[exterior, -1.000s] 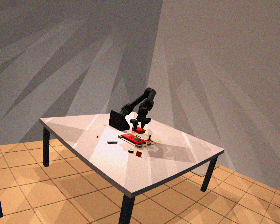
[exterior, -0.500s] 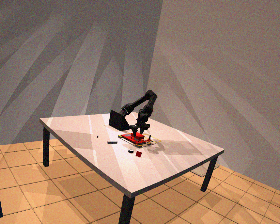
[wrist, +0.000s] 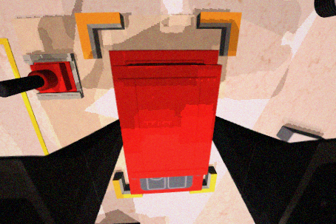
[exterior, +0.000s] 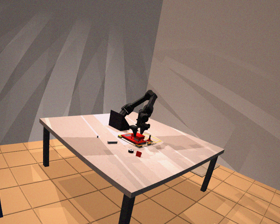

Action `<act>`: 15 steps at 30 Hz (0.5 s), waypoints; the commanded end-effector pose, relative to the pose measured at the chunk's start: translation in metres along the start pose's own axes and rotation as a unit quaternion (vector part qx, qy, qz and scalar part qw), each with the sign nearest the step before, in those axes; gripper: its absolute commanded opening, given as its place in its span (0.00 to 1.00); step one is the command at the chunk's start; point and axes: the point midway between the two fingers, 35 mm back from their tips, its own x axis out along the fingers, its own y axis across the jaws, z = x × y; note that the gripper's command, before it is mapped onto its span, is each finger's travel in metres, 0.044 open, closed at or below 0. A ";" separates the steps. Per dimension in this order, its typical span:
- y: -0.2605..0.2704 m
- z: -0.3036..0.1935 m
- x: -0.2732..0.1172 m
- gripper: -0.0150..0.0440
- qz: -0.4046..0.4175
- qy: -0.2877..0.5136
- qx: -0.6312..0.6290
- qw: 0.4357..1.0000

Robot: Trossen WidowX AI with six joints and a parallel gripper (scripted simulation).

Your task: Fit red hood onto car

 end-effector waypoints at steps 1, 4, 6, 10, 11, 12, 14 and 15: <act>0.000 0.000 0.002 0.25 0.002 -0.001 0.002 1.000; 0.000 0.000 0.003 0.25 0.002 -0.001 0.002 1.000; 0.000 0.000 0.004 0.25 0.002 -0.001 0.002 1.000; 0.000 0.000 0.006 0.25 0.002 -0.001 0.002 1.000; 0.000 0.000 0.007 0.25 0.002 -0.001 0.002 1.000; 0.000 0.000 0.007 0.25 0.002 -0.001 0.002 1.000; 0.000 0.000 0.008 0.25 0.002 -0.001 0.002 1.000; 0.000 0.000 0.008 0.25 0.002 -0.001 0.002 1.000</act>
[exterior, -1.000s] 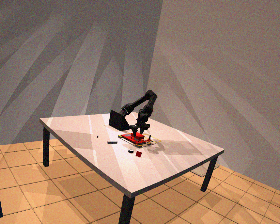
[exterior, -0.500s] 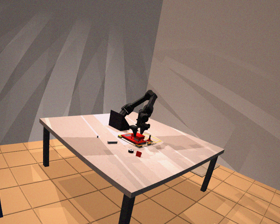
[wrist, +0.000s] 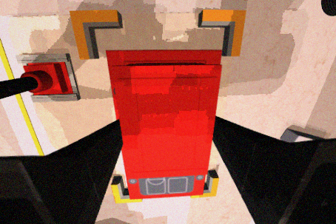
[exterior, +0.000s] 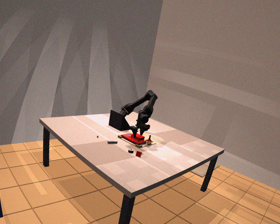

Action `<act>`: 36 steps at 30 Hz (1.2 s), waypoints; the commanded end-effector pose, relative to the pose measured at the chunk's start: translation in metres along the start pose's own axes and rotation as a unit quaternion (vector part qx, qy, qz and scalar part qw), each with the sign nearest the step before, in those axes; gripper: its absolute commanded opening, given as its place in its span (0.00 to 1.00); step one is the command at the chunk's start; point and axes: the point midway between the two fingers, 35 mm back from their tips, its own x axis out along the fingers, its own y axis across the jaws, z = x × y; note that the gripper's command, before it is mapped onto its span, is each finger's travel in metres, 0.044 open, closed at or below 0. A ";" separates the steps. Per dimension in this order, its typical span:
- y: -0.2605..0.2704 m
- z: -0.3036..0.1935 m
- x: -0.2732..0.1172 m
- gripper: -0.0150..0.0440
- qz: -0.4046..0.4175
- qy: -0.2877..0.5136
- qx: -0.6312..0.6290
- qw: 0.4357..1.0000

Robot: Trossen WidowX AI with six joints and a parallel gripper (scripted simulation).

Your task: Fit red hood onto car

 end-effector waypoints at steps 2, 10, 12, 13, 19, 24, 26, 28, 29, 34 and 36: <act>0.000 0.000 0.002 0.25 0.002 -0.001 0.002 1.000; 0.000 0.000 0.004 0.25 0.002 -0.001 0.002 1.000; 0.000 0.000 0.004 0.25 0.001 -0.001 0.002 1.000; 0.000 0.000 0.003 0.25 0.001 -0.001 0.002 1.000; 0.000 0.000 0.000 0.25 0.001 0.000 0.002 1.000; 0.000 0.000 -0.002 0.25 0.001 0.000 0.002 1.000; 0.000 0.000 -0.003 0.25 0.001 0.000 0.002 1.000; 0.000 0.000 -0.004 0.25 0.001 0.000 0.002 1.000; 0.000 0.000 -0.004 0.25 0.001 0.000 0.002 1.000; 0.000 -0.001 -0.003 0.25 0.001 -0.001 0.002 1.000; 0.000 -0.001 -0.003 0.25 0.000 -0.001 0.002 1.000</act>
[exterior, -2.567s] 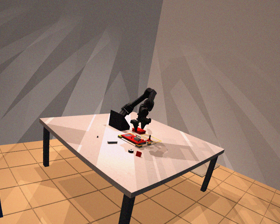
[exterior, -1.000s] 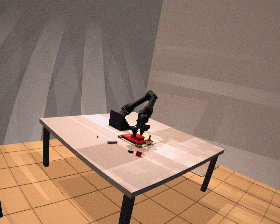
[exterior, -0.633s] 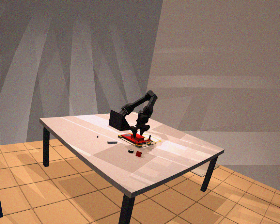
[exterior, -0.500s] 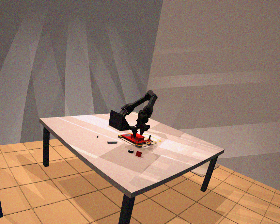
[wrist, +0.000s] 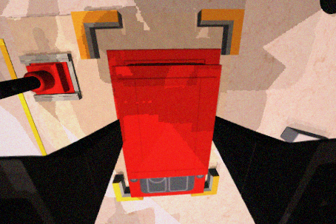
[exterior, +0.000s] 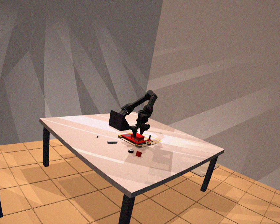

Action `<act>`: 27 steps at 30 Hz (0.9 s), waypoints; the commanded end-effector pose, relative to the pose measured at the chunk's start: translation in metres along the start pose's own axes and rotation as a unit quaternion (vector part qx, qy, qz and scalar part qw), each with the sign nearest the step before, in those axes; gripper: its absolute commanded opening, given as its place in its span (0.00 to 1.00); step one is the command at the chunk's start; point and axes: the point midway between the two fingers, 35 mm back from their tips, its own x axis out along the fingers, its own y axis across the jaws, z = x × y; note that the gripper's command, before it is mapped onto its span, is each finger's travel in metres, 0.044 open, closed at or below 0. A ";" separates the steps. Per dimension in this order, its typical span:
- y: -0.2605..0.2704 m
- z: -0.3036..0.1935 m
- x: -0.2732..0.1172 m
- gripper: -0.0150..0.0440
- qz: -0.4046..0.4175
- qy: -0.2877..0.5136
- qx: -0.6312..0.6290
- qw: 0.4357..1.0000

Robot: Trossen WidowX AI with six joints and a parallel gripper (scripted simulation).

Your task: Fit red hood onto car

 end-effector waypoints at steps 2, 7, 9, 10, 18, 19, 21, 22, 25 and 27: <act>0.000 0.000 0.000 0.25 -0.002 -0.001 -0.002 1.000; 0.000 0.000 0.002 0.25 -0.002 -0.001 -0.002 1.000; 0.000 0.000 0.002 0.25 -0.002 -0.001 -0.002 1.000; 0.000 0.000 0.003 0.25 -0.002 -0.001 -0.002 1.000; 0.000 0.000 0.006 0.25 -0.002 -0.001 -0.002 1.000; 0.000 0.000 0.007 0.25 -0.002 -0.001 -0.002 1.000; 0.000 0.000 0.008 0.25 -0.002 -0.001 -0.002 1.000; 0.000 0.000 0.008 0.25 -0.002 -0.001 -0.002 1.000; 0.000 0.000 0.009 0.25 -0.002 -0.001 -0.002 1.000; 0.000 0.000 0.010 0.25 -0.002 -0.001 -0.002 1.000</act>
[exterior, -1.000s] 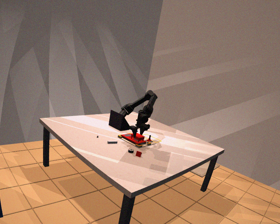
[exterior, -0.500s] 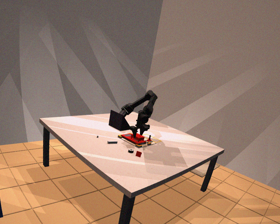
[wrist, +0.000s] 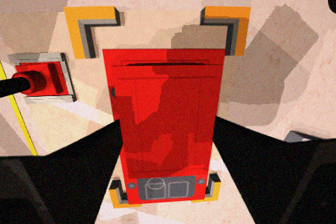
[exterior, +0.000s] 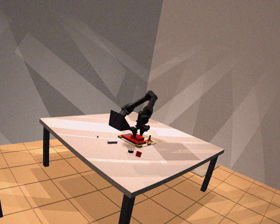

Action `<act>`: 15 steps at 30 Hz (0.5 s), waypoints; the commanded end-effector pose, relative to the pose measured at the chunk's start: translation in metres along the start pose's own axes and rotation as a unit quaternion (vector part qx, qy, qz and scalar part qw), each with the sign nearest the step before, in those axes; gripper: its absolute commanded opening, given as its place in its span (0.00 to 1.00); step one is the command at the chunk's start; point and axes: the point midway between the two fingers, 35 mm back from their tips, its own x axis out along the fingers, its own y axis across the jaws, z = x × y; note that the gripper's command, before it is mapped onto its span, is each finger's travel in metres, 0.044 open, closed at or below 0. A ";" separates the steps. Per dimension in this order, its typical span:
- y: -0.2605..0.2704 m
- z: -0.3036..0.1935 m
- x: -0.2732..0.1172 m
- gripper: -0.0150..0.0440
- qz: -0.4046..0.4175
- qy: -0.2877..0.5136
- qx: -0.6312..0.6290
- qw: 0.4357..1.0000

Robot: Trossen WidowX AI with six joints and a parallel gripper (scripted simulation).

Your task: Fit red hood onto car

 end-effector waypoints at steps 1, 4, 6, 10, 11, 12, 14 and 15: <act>0.000 0.000 0.002 0.25 0.002 -0.001 0.002 1.000; 0.000 0.000 0.003 0.25 0.002 -0.001 0.002 1.000; 0.000 0.000 0.004 0.25 0.002 -0.001 0.002 1.000; 0.000 0.000 0.005 0.25 0.001 -0.001 0.002 1.000; 0.000 0.000 0.005 0.25 0.001 -0.001 0.001 1.000; 0.000 0.000 0.005 0.25 0.001 0.000 0.001 1.000; 0.000 0.000 0.004 0.25 0.000 0.000 0.000 1.000; 0.000 0.000 0.004 0.25 0.000 0.000 0.000 1.000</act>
